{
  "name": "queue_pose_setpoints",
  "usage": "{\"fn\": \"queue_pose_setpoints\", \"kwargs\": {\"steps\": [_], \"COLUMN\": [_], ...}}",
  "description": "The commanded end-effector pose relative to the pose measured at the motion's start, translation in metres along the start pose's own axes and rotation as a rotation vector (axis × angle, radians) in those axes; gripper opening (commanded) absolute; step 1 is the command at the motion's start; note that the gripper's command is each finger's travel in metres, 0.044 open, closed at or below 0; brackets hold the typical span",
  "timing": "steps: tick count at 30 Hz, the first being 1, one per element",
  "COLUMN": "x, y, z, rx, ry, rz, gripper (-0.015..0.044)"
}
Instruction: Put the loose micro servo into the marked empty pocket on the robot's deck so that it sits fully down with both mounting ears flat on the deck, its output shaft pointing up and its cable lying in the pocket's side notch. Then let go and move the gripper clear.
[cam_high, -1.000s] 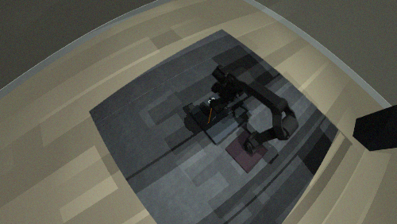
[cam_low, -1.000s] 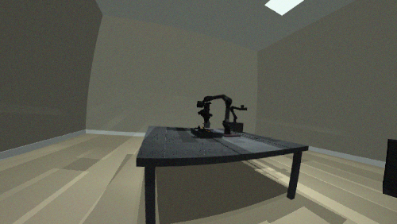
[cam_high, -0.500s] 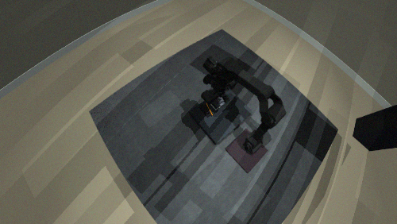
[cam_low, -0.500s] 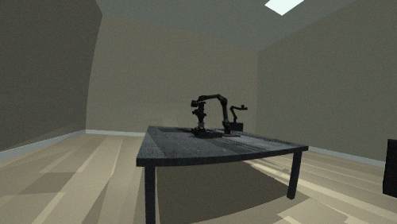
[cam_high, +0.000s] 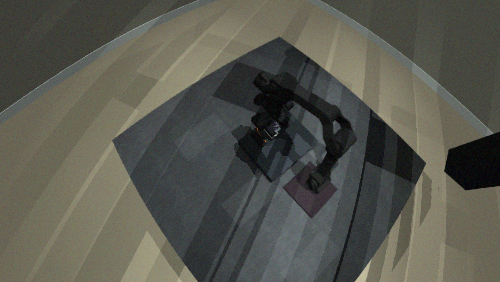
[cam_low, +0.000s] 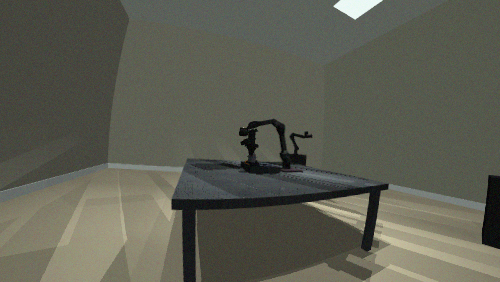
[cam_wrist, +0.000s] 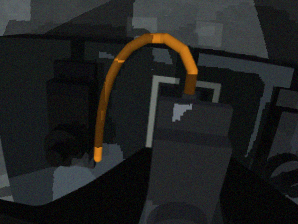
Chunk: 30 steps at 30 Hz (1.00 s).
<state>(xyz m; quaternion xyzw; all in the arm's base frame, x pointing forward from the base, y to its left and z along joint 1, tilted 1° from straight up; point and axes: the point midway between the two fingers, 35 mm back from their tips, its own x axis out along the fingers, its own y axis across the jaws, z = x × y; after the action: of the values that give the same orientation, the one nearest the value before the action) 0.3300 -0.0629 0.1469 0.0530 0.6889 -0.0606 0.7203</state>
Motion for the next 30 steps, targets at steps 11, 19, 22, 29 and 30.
{"fn": "queue_pose_setpoints", "kwargs": {"steps": [11, 19, 22, 29, 30], "x": [0.008, 0.014, 0.017, 0.023, 0.024], "y": [0.000, 0.000, 0.000, 0.000, 0.000], "z": [0.000, 0.000, 0.000, 0.000, 0.000], "rx": [0.005, 0.005, 0.005, 0.005, 0.005], "ry": [-0.001, -0.001, -0.001, -0.001, -0.001], "rz": [0.001, 0.001, 0.001, 0.001, 0.001], "gripper": [0.0000, 0.0000, 0.0000, 0.0000, 0.0000]}}
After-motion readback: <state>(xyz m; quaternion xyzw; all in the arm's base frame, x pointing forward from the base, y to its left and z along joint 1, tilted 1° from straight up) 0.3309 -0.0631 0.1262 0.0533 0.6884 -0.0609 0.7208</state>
